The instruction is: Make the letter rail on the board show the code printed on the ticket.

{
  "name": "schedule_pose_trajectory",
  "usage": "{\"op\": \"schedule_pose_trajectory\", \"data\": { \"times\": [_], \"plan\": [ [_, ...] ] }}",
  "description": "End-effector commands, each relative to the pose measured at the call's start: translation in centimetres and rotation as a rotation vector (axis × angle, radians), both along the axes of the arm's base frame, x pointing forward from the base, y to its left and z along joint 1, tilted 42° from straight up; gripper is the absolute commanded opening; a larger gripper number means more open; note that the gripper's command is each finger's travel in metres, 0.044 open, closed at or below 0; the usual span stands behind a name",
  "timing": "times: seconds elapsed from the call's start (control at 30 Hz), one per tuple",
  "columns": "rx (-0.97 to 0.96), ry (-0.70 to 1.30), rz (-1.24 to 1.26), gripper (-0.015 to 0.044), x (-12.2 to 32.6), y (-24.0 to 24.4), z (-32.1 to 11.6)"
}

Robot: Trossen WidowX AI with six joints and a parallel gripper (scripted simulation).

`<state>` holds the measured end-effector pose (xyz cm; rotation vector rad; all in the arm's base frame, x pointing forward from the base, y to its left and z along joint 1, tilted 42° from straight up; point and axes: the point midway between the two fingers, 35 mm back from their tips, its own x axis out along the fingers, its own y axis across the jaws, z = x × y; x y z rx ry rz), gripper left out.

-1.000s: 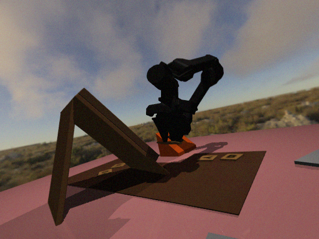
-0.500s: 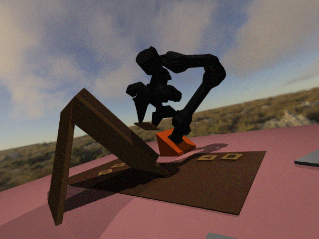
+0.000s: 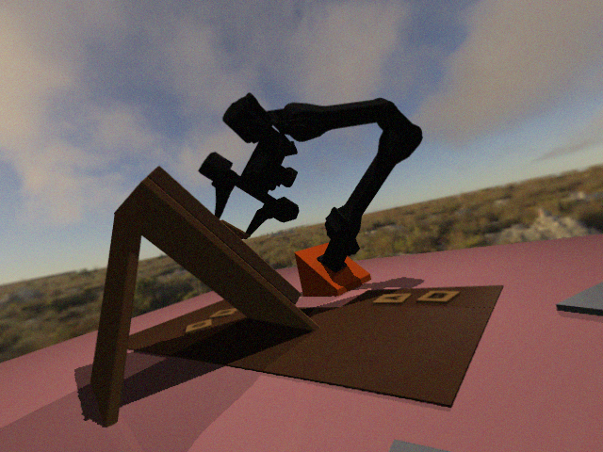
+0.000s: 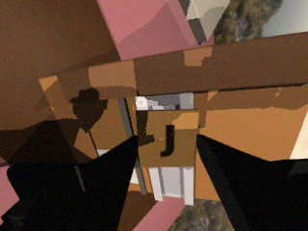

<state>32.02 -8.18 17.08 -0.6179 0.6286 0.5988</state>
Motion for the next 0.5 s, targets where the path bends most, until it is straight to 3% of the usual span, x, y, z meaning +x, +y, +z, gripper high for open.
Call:
{"op": "schedule_pose_trajectory", "data": {
  "times": [0.0,0.47],
  "plan": [
    [0.071,0.042,-0.096,0.0000,0.0,-2.3,-1.9],
    [0.316,0.138,-0.376,0.0000,-0.8,-8.2,-6.7]
  ]
}}
